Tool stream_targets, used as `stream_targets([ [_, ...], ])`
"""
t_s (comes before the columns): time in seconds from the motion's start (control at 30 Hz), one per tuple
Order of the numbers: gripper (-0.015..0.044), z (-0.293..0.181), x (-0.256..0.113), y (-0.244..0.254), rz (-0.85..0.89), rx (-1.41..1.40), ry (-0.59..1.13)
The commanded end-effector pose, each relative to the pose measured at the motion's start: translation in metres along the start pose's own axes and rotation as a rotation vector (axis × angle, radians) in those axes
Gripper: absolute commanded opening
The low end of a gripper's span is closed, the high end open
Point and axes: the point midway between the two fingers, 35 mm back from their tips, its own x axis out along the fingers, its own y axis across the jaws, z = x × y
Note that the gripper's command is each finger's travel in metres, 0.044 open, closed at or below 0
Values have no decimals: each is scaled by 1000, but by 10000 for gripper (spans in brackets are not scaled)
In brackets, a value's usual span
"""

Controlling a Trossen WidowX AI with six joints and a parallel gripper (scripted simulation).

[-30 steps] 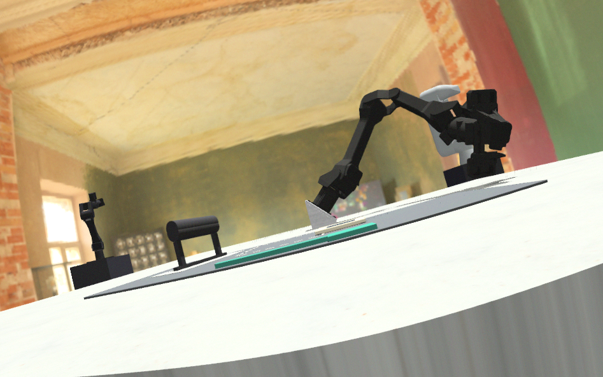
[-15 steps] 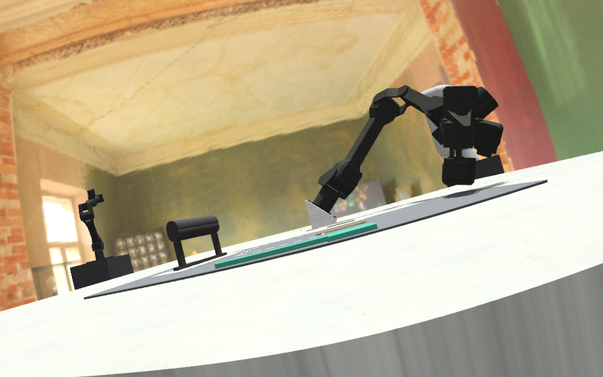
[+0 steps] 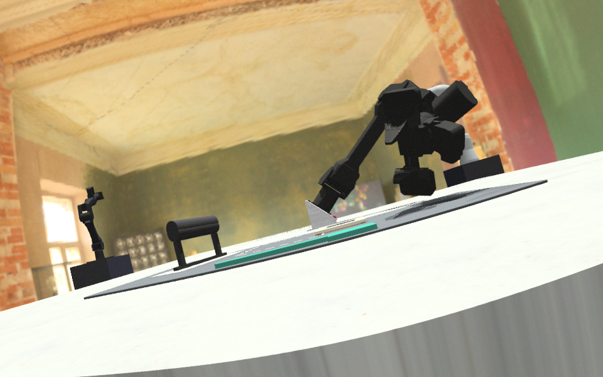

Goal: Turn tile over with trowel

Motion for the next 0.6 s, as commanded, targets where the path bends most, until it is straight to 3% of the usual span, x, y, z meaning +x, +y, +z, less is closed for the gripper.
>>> stream_targets([
  [0.0,300,-26,27,-5,43,63,96],
  [0.57,300,-160,110,-13,215,367,493],
])
